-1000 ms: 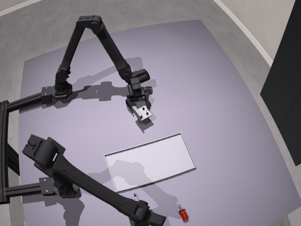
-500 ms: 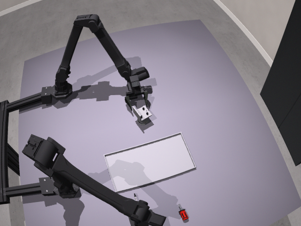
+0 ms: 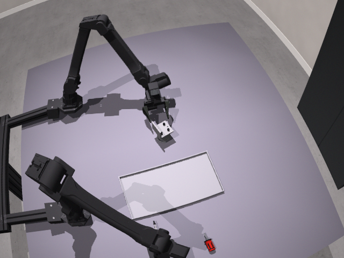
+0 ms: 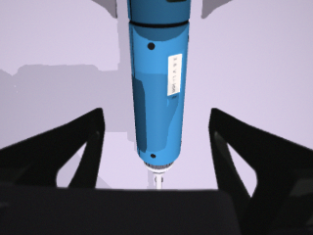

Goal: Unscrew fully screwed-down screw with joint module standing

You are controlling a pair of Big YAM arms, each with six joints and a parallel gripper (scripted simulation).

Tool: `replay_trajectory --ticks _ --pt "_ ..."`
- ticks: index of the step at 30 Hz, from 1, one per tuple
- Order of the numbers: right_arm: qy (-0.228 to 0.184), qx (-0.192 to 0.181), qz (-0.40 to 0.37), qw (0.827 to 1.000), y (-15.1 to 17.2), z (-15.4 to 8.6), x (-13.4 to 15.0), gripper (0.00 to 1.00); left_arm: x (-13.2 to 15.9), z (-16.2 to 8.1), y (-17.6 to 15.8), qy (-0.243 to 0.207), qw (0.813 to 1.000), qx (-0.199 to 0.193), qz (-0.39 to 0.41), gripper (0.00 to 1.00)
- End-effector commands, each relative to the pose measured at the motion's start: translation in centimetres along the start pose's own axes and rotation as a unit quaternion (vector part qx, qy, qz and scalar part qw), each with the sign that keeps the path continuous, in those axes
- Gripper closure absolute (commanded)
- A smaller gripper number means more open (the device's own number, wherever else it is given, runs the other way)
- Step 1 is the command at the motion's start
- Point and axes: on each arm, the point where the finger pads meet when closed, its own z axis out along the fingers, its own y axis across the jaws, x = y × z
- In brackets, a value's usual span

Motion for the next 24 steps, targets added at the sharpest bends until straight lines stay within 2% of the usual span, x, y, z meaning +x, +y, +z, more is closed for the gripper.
replay_trajectory --ticks 1,7,12,13,24 --pt "-0.007 -0.010 0.000 1.000 1.0 -1.0 -0.6 0.35 -2.6 -0.2 0.3 -0.005 1.000 -0.001 0.012 0.14" --pt "-0.007 -0.010 0.000 1.000 1.0 -1.0 -0.6 0.35 -4.0 -0.7 0.2 -0.004 1.000 0.000 0.011 0.14" --pt "-0.007 -0.010 0.000 1.000 1.0 -1.0 -0.6 0.35 -3.4 -0.9 1.1 -0.005 1.000 -0.008 0.017 0.14" --pt "-0.007 -0.010 0.000 1.000 1.0 -1.0 -0.6 0.35 -4.2 -0.8 0.3 -0.004 1.000 -0.002 0.010 0.14" --pt "-0.007 -0.010 0.000 1.000 1.0 -1.0 -0.6 0.35 -7.6 -1.6 1.1 -0.007 1.000 -0.006 0.021 0.14"
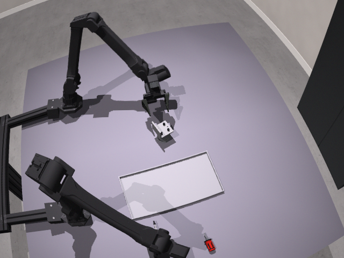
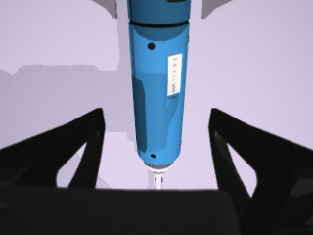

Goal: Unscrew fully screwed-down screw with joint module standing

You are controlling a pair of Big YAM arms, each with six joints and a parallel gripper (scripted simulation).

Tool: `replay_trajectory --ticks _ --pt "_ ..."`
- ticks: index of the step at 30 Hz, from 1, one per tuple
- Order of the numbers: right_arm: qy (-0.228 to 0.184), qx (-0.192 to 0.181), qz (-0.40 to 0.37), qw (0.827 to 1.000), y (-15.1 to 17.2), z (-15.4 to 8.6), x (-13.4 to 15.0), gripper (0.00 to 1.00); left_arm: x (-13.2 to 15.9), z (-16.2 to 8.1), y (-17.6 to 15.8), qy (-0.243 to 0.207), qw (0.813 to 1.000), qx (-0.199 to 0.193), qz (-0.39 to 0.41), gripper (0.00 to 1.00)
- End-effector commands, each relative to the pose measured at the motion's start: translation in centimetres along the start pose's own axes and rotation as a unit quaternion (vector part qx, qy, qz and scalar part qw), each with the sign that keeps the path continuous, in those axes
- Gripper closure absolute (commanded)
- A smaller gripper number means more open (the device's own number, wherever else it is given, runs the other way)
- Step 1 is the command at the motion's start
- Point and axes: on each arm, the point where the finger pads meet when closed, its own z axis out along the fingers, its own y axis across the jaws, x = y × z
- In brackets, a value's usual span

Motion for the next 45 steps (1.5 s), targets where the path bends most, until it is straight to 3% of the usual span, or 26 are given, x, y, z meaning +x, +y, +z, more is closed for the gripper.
replay_trajectory --ticks 1,5,7,17,22,24,34,39,45 --pt "-0.007 -0.010 0.000 1.000 1.0 -1.0 -0.6 0.35 -2.8 -0.3 1.1 -0.006 1.000 -0.005 0.017 0.14" --pt "-0.007 -0.010 0.000 1.000 1.0 -1.0 -0.6 0.35 -1.6 -0.3 1.0 -0.004 1.000 -0.007 0.015 0.14" --pt "-0.007 -0.010 0.000 1.000 1.0 -1.0 -0.6 0.35 -3.6 -0.4 1.4 -0.008 1.000 -0.006 0.021 0.14" --pt "-0.007 -0.010 0.000 1.000 1.0 -1.0 -0.6 0.35 -6.4 -1.1 1.6 -0.009 1.000 -0.008 0.025 0.14" --pt "-0.007 -0.010 0.000 1.000 1.0 -1.0 -0.6 0.35 -4.6 -1.1 1.0 -0.005 1.000 -0.007 0.016 0.14" --pt "-0.007 -0.010 0.000 1.000 1.0 -1.0 -0.6 0.35 -6.9 -1.3 1.6 -0.009 1.000 -0.008 0.025 0.14" --pt "-0.007 -0.010 0.000 1.000 1.0 -1.0 -0.6 0.35 -9.4 -2.1 1.6 -0.010 1.000 -0.009 0.026 0.14" --pt "-0.007 -0.010 0.000 1.000 1.0 -1.0 -0.6 0.35 -7.6 -2.0 1.0 -0.005 1.000 -0.007 0.016 0.14" --pt "-0.007 -0.010 0.000 1.000 1.0 -1.0 -0.6 0.35 -9.9 -2.3 1.6 -0.010 1.000 -0.010 0.027 0.14"
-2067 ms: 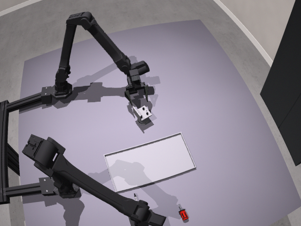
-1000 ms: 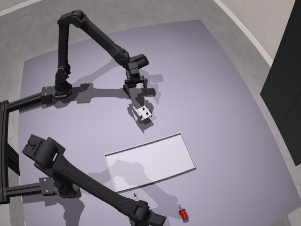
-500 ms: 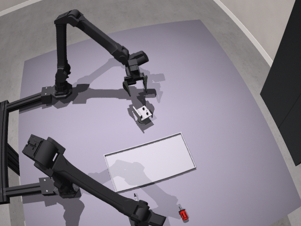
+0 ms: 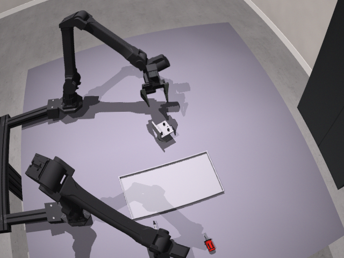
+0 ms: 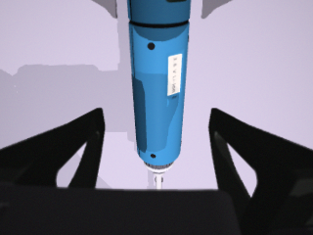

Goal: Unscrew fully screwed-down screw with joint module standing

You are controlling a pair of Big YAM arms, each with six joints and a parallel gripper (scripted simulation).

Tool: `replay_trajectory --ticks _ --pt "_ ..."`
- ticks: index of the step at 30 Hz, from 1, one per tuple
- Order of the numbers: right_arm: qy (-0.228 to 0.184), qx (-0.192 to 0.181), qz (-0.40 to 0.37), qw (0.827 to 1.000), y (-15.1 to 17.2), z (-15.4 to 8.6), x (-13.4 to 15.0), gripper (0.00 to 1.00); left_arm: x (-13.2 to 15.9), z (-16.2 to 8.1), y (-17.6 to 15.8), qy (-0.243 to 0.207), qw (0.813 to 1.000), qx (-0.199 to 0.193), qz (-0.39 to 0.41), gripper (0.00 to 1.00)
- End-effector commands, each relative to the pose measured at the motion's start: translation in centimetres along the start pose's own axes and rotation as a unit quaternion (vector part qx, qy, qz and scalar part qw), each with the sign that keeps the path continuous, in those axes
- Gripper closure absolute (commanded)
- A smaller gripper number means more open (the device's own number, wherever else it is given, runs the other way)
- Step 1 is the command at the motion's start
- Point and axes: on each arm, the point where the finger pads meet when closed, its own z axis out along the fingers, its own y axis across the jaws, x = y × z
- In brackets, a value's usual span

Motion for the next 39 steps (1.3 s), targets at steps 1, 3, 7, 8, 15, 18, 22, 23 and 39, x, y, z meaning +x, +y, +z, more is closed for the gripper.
replay_trajectory --ticks 1,3,7,8,15,18,22,23,39 --pt "-0.007 -0.010 0.000 1.000 1.0 -1.0 -0.6 0.35 -3.3 -0.5 1.8 -0.009 1.000 -0.010 0.027 0.14" --pt "-0.007 -0.010 0.000 1.000 1.0 -1.0 -0.6 0.35 -3.5 -0.6 1.8 -0.010 1.000 -0.011 0.027 0.14" --pt "-0.007 -0.010 0.000 1.000 1.0 -1.0 -0.6 0.35 -3.8 -0.6 1.7 -0.010 0.999 -0.010 0.028 0.14" --pt "-0.007 -0.010 0.000 1.000 1.0 -1.0 -0.6 0.35 -3.8 -0.7 1.8 -0.010 0.999 -0.012 0.030 0.14" --pt "-0.007 -0.010 0.000 1.000 1.0 -1.0 -0.6 0.35 -1.8 -1.3 5.4 -0.001 1.000 -0.025 -0.001 0.14" --pt "-0.007 -0.010 0.000 1.000 1.0 -1.0 -0.6 0.35 -1.9 -1.8 7.7 0.001 0.999 -0.035 -0.006 0.14" --pt "-0.007 -0.010 0.000 1.000 1.0 -1.0 -0.6 0.35 -2.0 -2.4 10.9 0.002 0.999 -0.048 -0.012 0.14" --pt "-0.007 -0.010 0.000 1.000 1.0 -1.0 -0.6 0.35 -2.0 -2.5 11.6 0.002 0.999 -0.051 -0.014 0.14" --pt "-0.007 -0.010 0.000 1.000 1.0 -1.0 -0.6 0.35 -1.6 -5.1 19.7 0.006 0.996 -0.086 -0.031 0.14"
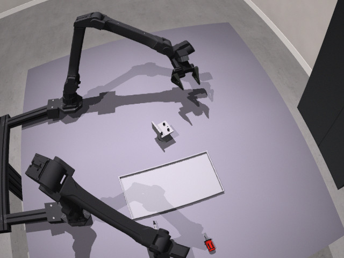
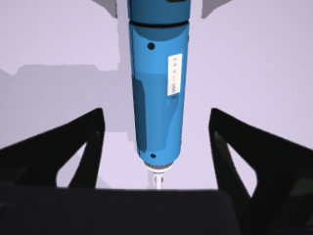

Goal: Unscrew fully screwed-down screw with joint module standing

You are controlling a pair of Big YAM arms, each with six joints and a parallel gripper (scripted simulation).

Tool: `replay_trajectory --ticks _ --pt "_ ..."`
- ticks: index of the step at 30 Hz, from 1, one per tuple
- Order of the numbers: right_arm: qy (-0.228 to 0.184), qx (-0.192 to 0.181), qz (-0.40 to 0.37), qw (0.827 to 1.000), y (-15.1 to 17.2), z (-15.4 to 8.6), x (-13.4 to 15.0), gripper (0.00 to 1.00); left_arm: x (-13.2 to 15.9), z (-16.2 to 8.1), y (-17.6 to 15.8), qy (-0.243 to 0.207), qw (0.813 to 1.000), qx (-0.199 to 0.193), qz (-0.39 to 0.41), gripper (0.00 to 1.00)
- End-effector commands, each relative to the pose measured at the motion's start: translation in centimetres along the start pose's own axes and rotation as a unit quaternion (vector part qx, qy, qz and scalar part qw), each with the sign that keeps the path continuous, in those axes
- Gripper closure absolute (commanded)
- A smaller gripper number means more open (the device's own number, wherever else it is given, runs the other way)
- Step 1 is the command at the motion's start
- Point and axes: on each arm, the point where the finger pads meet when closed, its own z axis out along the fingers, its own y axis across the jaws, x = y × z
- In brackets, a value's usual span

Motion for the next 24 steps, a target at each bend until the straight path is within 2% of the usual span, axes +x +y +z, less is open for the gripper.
replay_trajectory --ticks 1,3,6,7,18,19,20,23,24 --pt "-0.007 -0.010 0.000 1.000 1.0 -1.0 -0.6 0.35 -0.9 -0.4 4.4 -0.001 1.000 -0.015 -0.004 0.14" --pt "-0.007 -0.010 0.000 1.000 1.0 -1.0 -0.6 0.35 -1.7 1.0 3.4 -0.004 1.000 -0.002 0.002 0.14" --pt "-0.007 -0.010 0.000 1.000 1.0 -1.0 -0.6 0.35 -1.7 1.0 3.4 -0.004 1.000 -0.002 0.006 0.14" --pt "-0.007 -0.010 0.000 1.000 1.0 -1.0 -0.6 0.35 -0.9 -0.5 5.0 -0.001 1.000 -0.017 -0.004 0.14" --pt "-0.007 -0.010 0.000 1.000 1.0 -1.0 -0.6 0.35 -0.2 -2.8 12.7 0.003 0.998 -0.054 -0.023 0.14" --pt "-0.007 -0.010 0.000 1.000 1.0 -1.0 -0.6 0.35 -0.2 -2.8 12.7 0.003 0.998 -0.053 -0.023 0.14" --pt "-0.007 -0.010 0.000 1.000 1.0 -1.0 -0.6 0.35 -1.1 -1.2 11.9 0.000 0.999 -0.041 -0.015 0.14" --pt "-0.007 -0.010 0.000 1.000 1.0 -1.0 -0.6 0.35 -1.1 -1.2 11.8 0.000 0.999 -0.040 -0.012 0.14" --pt "-0.007 -0.010 0.000 1.000 1.0 -1.0 -0.6 0.35 -0.7 -2.0 12.8 0.001 0.999 -0.048 -0.019 0.14"
